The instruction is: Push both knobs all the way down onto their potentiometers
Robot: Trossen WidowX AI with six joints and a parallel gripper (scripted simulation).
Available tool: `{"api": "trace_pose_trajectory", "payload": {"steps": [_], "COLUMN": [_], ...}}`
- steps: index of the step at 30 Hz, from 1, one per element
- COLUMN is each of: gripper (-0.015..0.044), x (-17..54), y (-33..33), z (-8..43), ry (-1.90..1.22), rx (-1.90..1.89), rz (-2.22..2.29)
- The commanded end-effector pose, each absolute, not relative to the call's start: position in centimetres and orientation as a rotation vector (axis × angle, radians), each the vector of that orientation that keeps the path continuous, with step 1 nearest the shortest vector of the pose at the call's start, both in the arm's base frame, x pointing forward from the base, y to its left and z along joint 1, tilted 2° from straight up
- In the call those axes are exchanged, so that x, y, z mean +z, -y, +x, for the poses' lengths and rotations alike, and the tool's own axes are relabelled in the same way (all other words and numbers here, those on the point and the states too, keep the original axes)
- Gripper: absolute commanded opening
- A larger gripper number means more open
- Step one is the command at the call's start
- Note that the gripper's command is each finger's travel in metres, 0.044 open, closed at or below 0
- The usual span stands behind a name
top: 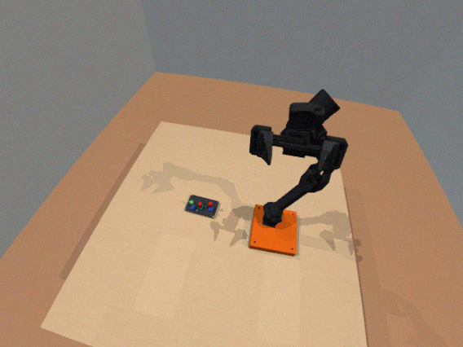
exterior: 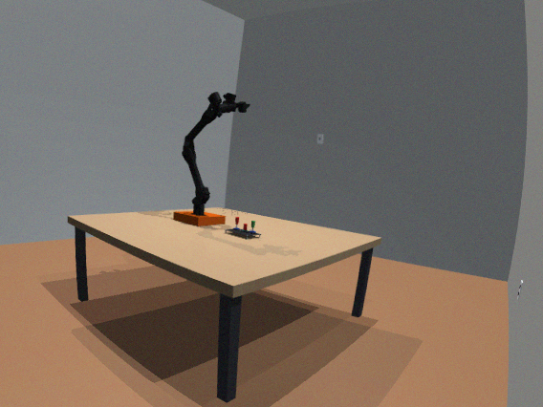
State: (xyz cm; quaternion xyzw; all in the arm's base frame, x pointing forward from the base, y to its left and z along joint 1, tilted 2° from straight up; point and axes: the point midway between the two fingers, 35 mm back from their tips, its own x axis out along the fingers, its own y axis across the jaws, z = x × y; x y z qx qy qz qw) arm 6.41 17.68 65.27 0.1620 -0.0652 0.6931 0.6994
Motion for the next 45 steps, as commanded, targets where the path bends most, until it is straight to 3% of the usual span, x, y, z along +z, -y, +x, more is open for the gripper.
{"api": "trace_pose_trajectory", "payload": {"steps": [1,9,15,30,45], "gripper": [0.0374,0.0164,0.0006,0.0,0.0], "x": [65.2,62.8,59.1,47.7,33.5], "y": [-17.7,-19.3,-20.6,-19.9,-15.2], "z": [6.5,10.5,16.5,28.6,35.4], "ry": [0.141,-0.016,-0.128,-0.404,-0.753], "rx": [1.543,1.462,1.297,0.901,0.544], "rz": [0.363,0.451,0.458,0.397,0.266]}}
